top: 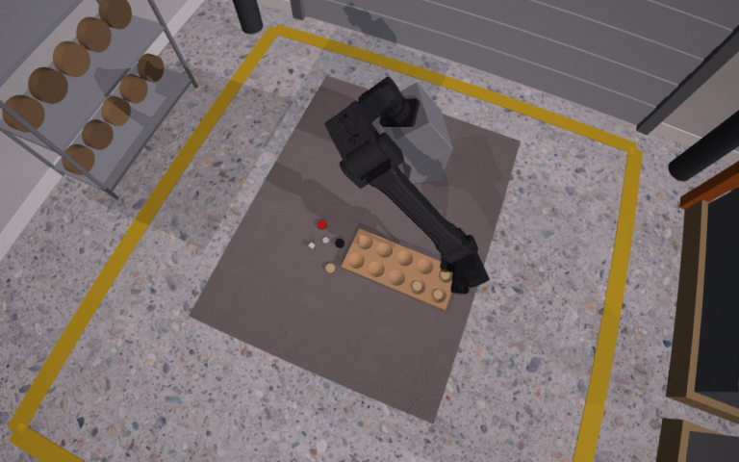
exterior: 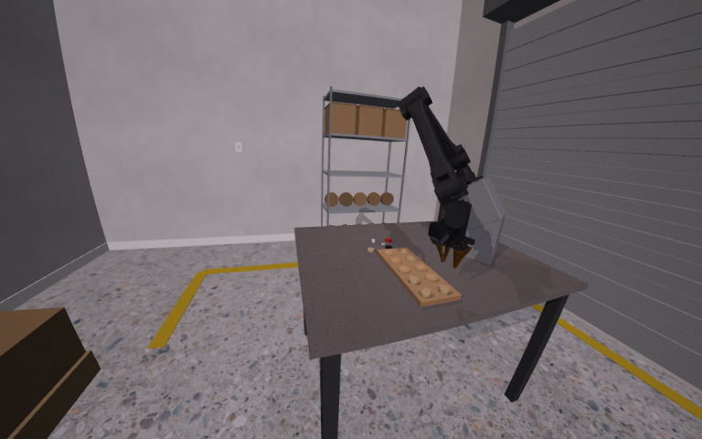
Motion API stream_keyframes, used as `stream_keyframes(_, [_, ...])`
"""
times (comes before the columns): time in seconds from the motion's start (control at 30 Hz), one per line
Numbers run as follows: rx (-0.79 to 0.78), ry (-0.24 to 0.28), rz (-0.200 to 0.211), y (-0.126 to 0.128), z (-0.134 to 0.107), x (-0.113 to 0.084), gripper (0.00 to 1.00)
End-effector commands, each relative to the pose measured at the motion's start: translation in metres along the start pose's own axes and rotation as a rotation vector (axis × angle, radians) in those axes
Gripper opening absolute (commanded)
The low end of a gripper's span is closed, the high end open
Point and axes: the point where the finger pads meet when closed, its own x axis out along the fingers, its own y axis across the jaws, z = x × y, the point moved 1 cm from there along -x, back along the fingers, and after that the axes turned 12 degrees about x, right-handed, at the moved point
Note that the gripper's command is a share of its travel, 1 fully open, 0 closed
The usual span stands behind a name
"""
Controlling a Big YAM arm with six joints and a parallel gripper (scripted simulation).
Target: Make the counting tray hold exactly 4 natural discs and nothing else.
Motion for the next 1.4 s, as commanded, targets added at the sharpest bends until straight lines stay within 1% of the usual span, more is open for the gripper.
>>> stream_keyframes(0.0, [0.015, -0.028, 0.018, 0.01, 0.011, -0.01, 0.45])
stream_keyframes(0.27, [0.015, -0.028, 0.018, 0.01, 0.011, -0.01, 0.45])
stream_keyframes(0.4, [0.013, -0.026, 0.019, 0.006, 0.013, -0.01, 0.45])
stream_keyframes(0.47, [0.032, -0.033, 0.031, 0.001, 0.023, -0.014, 0.45])
stream_keyframes(0.53, [0.04, -0.036, 0.04, -0.002, 0.028, -0.015, 0.45])
stream_keyframes(0.63, [0.058, -0.041, 0.062, -0.008, 0.037, -0.021, 0.45])
stream_keyframes(0.67, [0.069, -0.047, 0.075, -0.01, 0.043, -0.025, 0.45])
stream_keyframes(0.73, [0.103, -0.072, 0.112, -0.015, 0.066, -0.037, 0.45])
stream_keyframes(0.83, [0.158, -0.109, 0.175, -0.031, 0.098, -0.058, 0.45])
stream_keyframes(0.87, [0.163, -0.117, 0.18, -0.03, 0.105, -0.061, 0.45])
stream_keyframes(0.93, [0.163, -0.117, 0.18, -0.03, 0.105, -0.061, 0.45])
stream_keyframes(1.0, [0.199, -0.142, 0.224, -0.05, 0.124, -0.076, 0.45])
stream_keyframes(1.07, [0.25, -0.193, 0.281, -0.073, 0.155, -0.099, 0.45])
stream_keyframes(1.1, [0.277, -0.224, 0.311, -0.082, 0.167, -0.109, 0.45])
stream_keyframes(1.17, [0.297, -0.256, 0.326, -0.085, 0.193, -0.124, 0.45])
stream_keyframes(1.2, [0.324, -0.291, 0.356, -0.097, 0.203, -0.133, 0.45])
stream_keyframes(1.23, [0.322, -0.287, 0.354, -0.102, 0.208, -0.137, 0.45])
stream_keyframes(1.3, [0.36, -0.34, 0.4, -0.138, 0.22, -0.157, 0.45])
stream_keyframes(1.37, [0.372, -0.362, 0.409, -0.141, 0.235, -0.168, 0.45])
